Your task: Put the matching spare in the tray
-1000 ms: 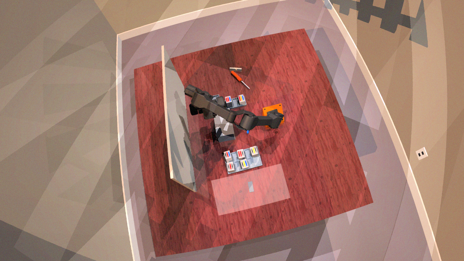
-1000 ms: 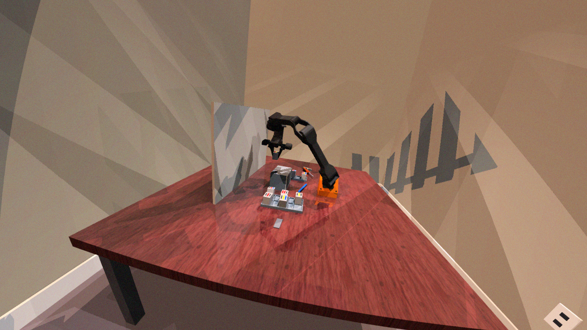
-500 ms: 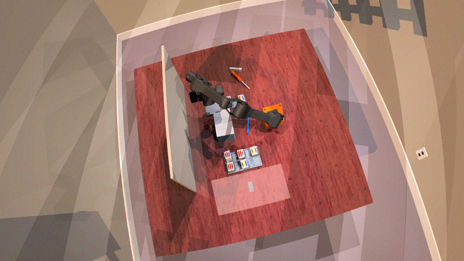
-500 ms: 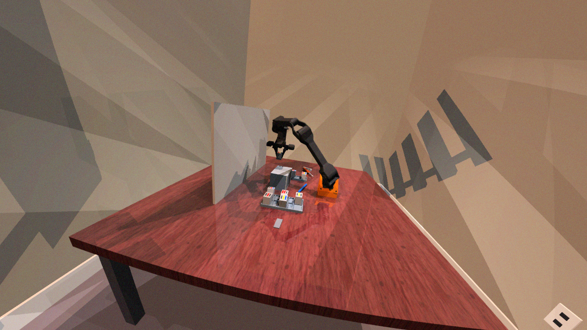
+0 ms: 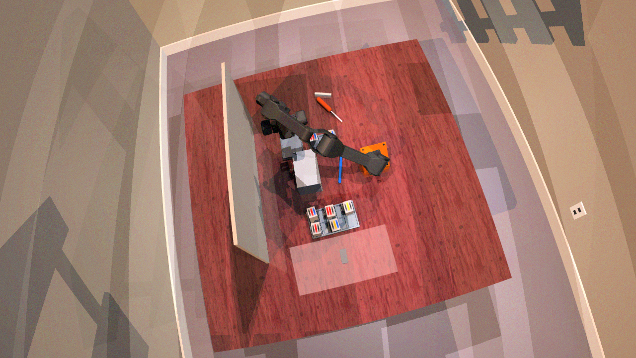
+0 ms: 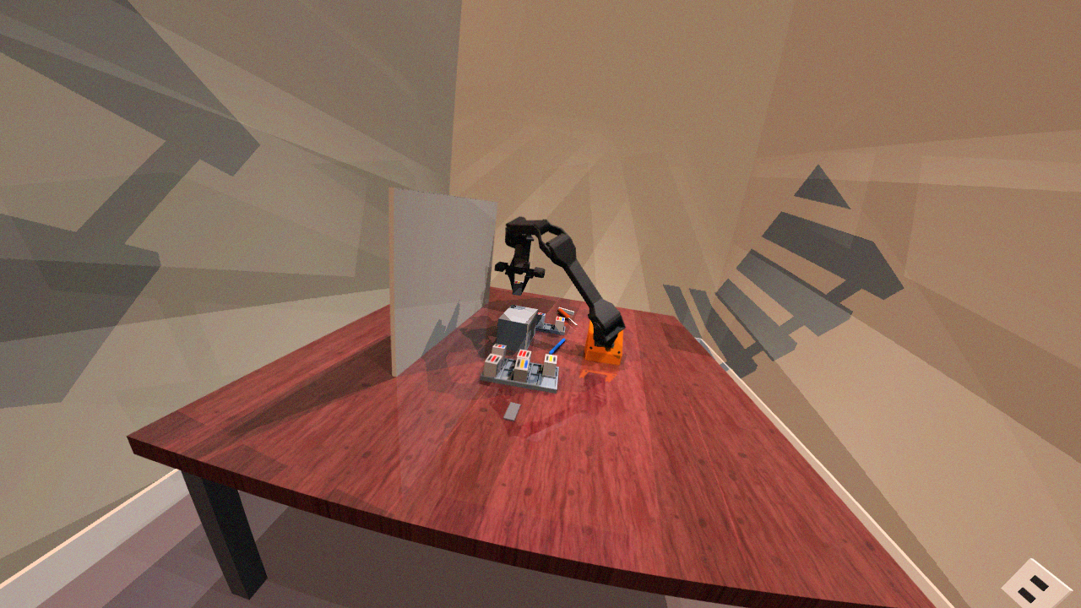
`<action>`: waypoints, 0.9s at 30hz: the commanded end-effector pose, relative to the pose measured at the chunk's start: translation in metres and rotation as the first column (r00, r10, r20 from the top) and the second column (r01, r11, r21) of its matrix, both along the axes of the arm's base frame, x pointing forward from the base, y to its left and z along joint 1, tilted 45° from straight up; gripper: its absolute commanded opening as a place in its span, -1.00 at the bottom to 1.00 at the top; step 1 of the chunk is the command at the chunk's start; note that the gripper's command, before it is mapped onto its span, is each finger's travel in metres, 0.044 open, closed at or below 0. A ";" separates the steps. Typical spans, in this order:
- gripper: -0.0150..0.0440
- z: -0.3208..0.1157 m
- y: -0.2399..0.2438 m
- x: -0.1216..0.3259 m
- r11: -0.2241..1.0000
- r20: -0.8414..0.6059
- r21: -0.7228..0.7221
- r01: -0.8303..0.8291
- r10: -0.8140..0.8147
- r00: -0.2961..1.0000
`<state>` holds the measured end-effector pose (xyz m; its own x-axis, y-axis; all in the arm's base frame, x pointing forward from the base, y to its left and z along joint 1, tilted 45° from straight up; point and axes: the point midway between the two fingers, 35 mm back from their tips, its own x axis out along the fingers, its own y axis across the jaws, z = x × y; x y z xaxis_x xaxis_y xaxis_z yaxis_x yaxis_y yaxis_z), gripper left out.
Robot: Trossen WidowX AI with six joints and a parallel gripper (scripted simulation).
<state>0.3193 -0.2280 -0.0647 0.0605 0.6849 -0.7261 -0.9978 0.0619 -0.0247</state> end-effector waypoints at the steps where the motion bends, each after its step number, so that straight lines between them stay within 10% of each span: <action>1: -0.49 -0.004 0.002 0.000 1.000 -0.001 0.001 -0.003 0.003 1.000; 27: -0.49 -0.019 0.015 0.004 1.000 0.000 0.000 -0.003 0.003 1.000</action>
<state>0.3223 -0.2152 -0.0819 0.0565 0.6832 -0.7280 -0.9981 0.0554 -0.0256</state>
